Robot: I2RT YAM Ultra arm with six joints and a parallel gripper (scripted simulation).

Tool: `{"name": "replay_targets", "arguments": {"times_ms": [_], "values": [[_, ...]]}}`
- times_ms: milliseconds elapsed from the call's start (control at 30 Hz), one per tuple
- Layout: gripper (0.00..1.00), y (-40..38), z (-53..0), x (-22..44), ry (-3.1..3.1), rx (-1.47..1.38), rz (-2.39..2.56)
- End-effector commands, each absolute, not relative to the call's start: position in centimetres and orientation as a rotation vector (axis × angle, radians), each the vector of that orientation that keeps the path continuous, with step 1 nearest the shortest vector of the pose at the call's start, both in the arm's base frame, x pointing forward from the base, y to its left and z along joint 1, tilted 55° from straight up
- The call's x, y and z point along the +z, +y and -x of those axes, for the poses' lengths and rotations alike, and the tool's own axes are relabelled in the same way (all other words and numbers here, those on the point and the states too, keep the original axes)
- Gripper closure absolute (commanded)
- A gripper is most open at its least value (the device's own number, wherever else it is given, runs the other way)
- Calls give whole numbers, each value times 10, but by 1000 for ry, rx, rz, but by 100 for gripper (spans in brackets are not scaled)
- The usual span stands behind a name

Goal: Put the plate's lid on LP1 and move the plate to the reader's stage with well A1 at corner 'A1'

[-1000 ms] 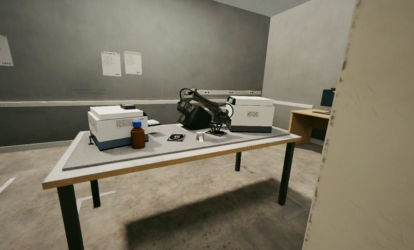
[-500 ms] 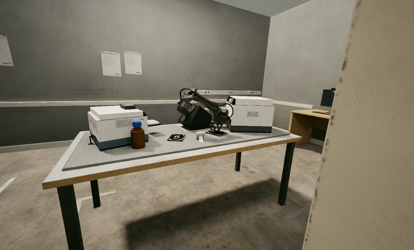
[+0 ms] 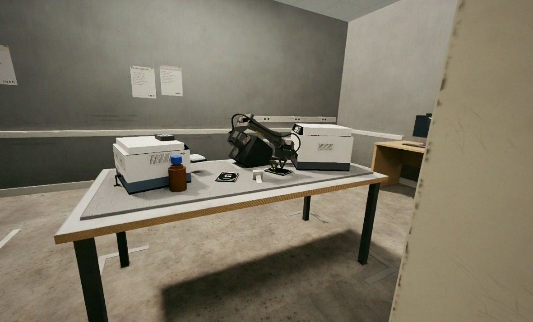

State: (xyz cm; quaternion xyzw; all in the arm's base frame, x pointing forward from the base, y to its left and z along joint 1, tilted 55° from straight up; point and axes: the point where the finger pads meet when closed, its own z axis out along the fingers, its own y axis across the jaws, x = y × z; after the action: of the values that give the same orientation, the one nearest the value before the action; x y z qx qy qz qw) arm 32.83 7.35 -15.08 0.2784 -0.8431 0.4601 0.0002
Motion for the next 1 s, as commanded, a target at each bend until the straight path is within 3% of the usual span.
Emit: {"name": "replay_targets", "arguments": {"times_ms": [0, 967], "values": [[0, 78, -329, -150, -2652, 1450, -892], [0, 110, -327, -127, -2692, 1436, -886]]}}
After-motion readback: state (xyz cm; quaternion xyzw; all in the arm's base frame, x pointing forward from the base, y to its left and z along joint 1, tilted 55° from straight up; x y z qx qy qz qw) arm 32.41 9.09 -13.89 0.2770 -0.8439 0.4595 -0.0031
